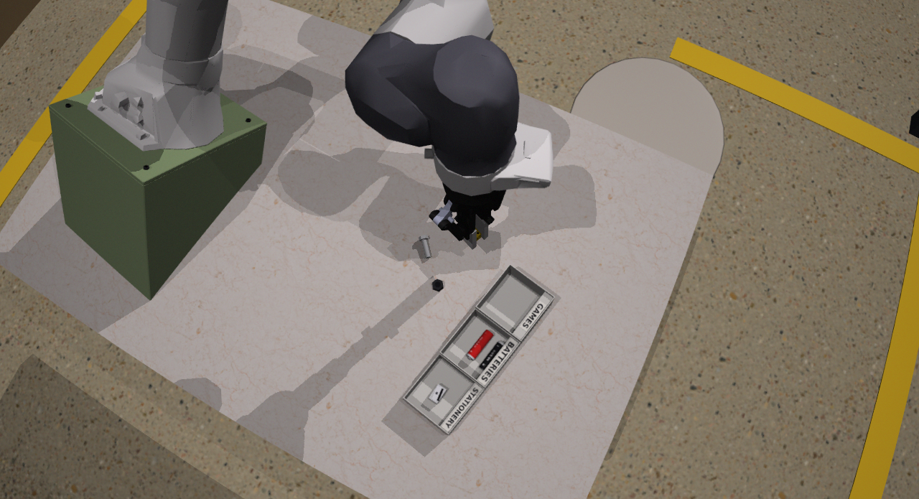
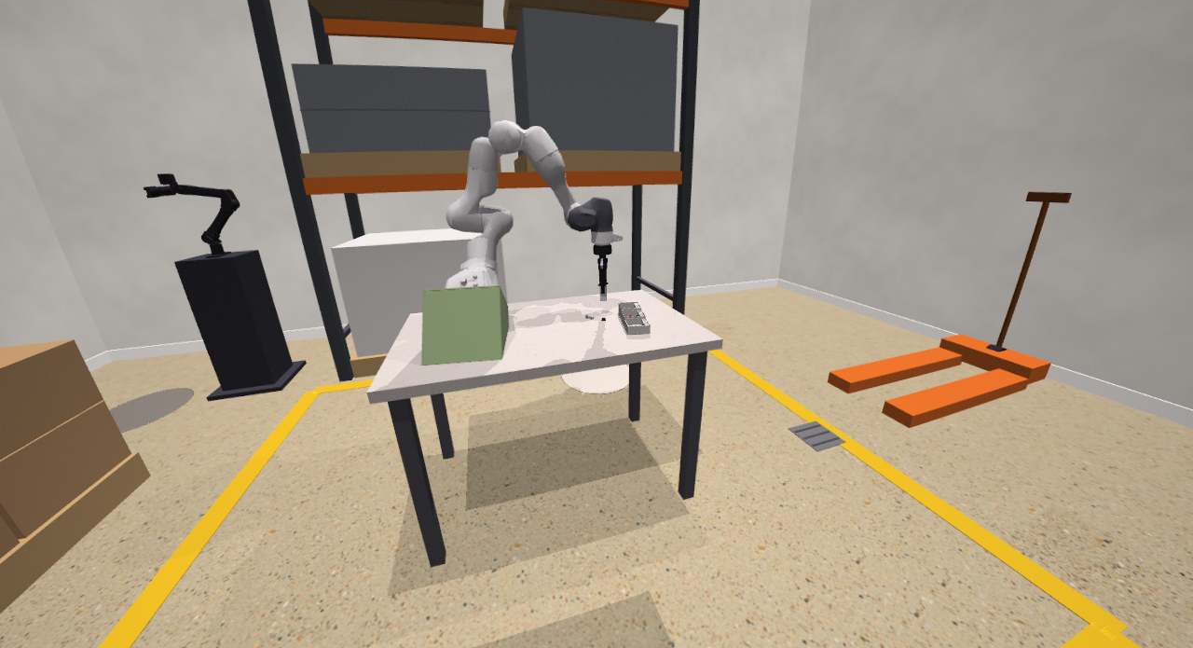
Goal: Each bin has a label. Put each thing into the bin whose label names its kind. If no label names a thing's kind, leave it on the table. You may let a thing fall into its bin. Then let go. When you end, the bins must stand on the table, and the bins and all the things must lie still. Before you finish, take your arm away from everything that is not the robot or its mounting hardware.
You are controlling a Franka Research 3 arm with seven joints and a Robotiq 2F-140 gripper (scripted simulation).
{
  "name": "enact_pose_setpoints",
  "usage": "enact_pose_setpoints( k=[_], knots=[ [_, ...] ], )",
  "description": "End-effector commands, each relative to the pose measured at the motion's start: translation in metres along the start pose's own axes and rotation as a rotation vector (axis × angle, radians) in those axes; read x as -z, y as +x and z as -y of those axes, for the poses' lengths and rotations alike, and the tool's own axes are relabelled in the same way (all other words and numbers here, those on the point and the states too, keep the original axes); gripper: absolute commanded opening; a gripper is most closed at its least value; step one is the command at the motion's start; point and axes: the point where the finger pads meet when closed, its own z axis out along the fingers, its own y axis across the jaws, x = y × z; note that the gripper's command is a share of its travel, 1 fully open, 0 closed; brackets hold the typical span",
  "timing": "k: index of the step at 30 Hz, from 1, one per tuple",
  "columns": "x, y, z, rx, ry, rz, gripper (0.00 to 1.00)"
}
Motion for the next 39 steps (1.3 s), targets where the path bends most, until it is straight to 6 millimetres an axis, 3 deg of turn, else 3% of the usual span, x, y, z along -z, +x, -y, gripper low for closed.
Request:
enact_pose_setpoints(
  k=[1,29,33,37,39],
  knots=[
    [0.0,-0.001,0.0,0.006,-0.001,0.003,0.07],
    [0.006,0.0,0.0,0.006,-0.001,0.003,0.07],
    [0.006,0.024,-0.005,0.006,-0.001,0.003,0.07],
    [0.006,0.047,-0.009,-0.193,-0.002,0.003,0.07],
    [0.006,0.047,-0.009,-0.193,-0.002,0.003,0.07]
  ],
)
